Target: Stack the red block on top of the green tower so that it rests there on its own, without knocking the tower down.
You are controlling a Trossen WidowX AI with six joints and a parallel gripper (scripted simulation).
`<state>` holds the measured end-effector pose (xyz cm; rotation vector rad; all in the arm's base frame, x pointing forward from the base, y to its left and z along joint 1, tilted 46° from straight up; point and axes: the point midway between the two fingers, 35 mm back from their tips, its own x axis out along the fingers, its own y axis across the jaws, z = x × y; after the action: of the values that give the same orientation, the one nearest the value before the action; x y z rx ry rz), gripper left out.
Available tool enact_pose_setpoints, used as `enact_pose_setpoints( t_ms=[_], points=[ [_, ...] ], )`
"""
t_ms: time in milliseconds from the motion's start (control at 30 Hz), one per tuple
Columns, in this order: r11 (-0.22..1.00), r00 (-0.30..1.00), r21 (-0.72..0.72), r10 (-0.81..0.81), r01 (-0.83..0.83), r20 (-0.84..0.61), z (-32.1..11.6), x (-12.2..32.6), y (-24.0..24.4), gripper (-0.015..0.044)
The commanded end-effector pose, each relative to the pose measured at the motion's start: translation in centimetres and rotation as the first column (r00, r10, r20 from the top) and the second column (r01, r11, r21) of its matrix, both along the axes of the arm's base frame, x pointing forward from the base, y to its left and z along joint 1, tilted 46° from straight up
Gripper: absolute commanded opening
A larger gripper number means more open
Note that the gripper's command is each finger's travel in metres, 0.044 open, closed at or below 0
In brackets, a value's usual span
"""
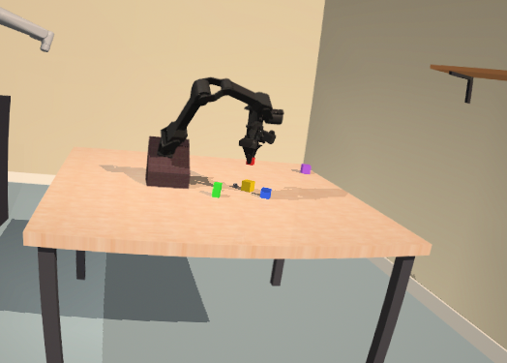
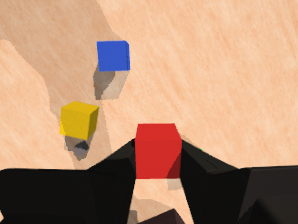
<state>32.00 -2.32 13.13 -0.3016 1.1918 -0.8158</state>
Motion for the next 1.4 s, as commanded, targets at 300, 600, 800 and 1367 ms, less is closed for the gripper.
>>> enact_pose_setpoints(
  t_ms=[300,600,800,1367],
  points=[
    [1.0,1.0,-0.001,0.002,-0.002,-0.009,0.9,-5.4,-2.0,0.0],
    [1.0,1.0,-0.002,0.002,-0.002,-0.011,0.7,-9.2,-3.2,0.0],
    [1.0,1.0,-0.003,0.002,-0.002,-0.012,0.4,-11.1,-3.8,0.0],
    [1.0,1.0,-0.004,0.002,-0.002,-0.011,-2.5,-10.8,-6.7,0.0]
  ],
)
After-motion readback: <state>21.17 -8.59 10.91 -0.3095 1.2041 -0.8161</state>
